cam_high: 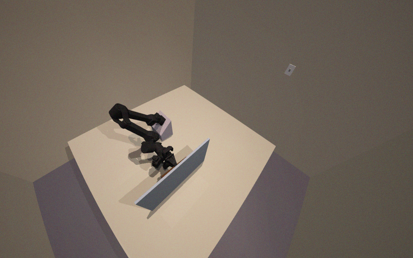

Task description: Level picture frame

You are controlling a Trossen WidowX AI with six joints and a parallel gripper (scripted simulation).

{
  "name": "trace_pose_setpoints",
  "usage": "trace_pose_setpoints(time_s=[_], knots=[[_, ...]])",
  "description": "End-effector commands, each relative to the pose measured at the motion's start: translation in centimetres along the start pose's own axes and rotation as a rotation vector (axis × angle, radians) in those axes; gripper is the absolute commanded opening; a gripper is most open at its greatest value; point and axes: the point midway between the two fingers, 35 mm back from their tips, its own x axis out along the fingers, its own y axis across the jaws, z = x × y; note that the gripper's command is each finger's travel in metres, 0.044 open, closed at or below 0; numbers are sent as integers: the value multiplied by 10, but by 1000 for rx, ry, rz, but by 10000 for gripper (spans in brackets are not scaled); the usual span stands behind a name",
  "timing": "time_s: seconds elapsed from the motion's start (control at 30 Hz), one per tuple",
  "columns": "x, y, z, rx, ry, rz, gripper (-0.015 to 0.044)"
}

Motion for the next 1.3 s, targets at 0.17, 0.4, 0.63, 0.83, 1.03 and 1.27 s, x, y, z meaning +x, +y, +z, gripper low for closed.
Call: trace_pose_setpoints(time_s=[0.17, 0.4, 0.63, 0.83, 1.03, 1.27], knots=[[0, -1, 0, 2, 0, 5, 0], [0, -1, 0, -1, 0, 4, 0], [0, -1, 0, 4, 1, 5, 0], [0, -1, 0, 42, 1, 5, 0], [0, -1, 0, 88, 1, 5, 0], [0, -1, 0, 120, 1, 5, 0]])
